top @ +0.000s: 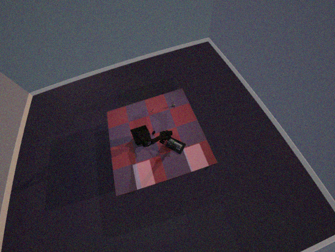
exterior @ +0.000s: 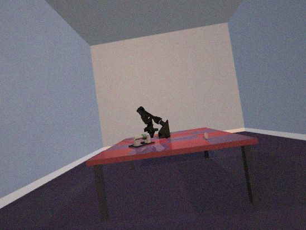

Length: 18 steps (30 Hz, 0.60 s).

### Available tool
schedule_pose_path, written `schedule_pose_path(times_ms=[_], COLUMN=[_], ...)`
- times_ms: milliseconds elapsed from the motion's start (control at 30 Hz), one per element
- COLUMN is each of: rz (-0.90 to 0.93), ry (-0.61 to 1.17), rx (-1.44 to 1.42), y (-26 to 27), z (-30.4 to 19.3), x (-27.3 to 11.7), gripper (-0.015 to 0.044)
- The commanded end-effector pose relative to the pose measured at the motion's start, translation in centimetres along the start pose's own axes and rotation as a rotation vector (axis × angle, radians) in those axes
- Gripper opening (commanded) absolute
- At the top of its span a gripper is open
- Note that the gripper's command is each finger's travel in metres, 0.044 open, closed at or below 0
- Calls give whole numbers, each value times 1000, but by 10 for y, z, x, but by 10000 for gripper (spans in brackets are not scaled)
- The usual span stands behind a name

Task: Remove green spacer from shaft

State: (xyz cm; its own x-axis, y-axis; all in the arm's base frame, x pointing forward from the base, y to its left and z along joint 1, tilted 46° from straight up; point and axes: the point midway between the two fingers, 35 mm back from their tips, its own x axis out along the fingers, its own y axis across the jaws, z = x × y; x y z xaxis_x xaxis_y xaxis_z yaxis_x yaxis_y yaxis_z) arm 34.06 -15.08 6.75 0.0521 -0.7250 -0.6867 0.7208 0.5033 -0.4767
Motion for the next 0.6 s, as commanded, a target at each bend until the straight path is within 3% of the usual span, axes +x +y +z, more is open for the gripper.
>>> schedule_pose_path(times_ms=[0, 567], rz=[-2, -2], ry=[0, 0], rx=[2, 2], y=[0, 0], z=[-1, -3], x=[0, 0], gripper=[0, 0])
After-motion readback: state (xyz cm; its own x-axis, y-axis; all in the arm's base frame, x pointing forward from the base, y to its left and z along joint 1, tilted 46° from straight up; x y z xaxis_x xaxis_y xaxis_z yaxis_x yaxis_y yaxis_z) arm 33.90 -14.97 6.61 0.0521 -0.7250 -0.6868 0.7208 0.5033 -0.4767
